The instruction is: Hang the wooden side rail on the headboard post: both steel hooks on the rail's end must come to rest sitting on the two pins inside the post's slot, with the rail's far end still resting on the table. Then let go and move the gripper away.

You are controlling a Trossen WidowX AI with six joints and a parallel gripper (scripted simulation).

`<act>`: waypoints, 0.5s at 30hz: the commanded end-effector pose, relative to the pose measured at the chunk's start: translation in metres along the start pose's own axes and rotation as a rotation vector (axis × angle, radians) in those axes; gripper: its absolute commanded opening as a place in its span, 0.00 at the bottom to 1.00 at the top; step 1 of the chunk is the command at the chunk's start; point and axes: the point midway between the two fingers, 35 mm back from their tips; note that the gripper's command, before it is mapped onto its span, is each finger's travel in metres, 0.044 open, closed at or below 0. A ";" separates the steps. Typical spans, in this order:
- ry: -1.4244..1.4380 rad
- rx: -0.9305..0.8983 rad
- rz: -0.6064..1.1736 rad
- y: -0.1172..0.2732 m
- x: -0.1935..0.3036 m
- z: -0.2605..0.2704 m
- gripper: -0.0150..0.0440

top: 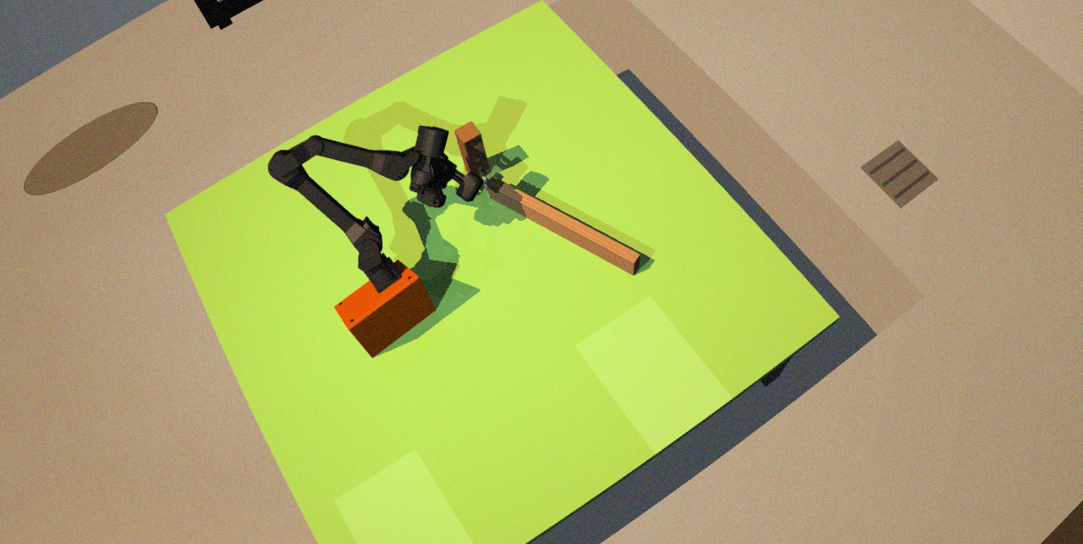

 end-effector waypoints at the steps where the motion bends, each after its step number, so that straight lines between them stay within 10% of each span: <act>1: -0.202 -0.015 0.008 -0.003 0.000 0.016 1.00; 15: -1.177 0.174 0.003 -0.007 0.024 0.036 1.00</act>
Point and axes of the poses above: the point midway between the two fingers, 35 mm back from their tips, its own y axis back along the fingers, its own z axis across the jaws, x = y × z, and after that the axes turned 4 degrees about -y, right-handed
